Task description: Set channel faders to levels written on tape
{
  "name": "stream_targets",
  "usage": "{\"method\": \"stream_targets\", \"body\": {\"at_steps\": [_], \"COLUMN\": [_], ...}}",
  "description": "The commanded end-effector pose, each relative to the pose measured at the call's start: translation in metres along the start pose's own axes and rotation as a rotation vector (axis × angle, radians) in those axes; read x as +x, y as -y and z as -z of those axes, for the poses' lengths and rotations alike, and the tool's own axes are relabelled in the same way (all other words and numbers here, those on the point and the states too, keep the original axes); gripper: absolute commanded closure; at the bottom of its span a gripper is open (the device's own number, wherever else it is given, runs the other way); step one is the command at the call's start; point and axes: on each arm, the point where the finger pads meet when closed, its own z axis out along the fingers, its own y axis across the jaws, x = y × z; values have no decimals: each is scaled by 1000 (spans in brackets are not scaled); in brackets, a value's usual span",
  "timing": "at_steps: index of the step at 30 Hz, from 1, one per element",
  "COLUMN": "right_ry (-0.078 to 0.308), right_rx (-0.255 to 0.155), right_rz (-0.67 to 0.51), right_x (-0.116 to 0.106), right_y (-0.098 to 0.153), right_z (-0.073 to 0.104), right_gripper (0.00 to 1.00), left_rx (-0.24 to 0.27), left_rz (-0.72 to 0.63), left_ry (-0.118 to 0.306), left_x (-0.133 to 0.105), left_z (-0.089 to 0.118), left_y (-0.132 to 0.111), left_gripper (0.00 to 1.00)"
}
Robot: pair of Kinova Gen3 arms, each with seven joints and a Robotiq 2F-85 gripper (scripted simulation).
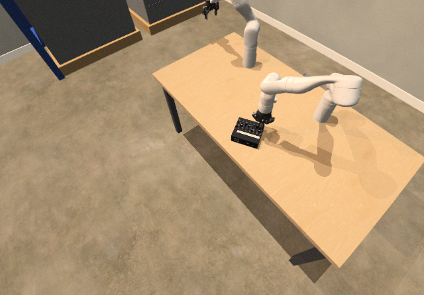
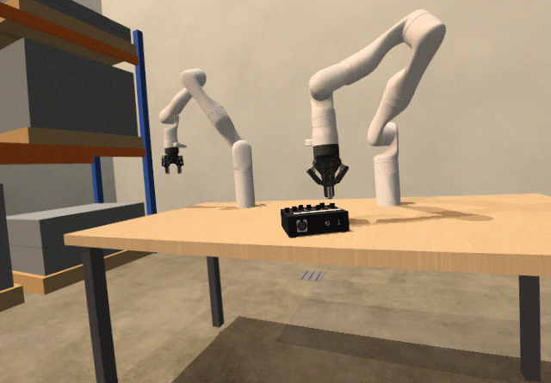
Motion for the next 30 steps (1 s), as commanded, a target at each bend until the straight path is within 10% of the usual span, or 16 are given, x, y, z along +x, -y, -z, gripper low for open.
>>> {"method": "stream_targets", "body": {"at_steps": [1, 24, 30], "right_ry": [2, 2, 2], "right_rx": [0, 0, 0], "right_rz": [0, 0, 0], "right_x": [0, 0, 0], "right_y": [0, 0, 0], "right_z": [1, 1, 1], "right_gripper": [2, 2, 2], "left_rx": [4, 4, 5], "left_rz": [5, 5, 5], "left_ry": [10, 10, 9], "left_x": [-4, -3, 10], "left_z": [7, 24, 22], "left_y": [1, 1, 58], "left_gripper": [903, 903, 903]}}
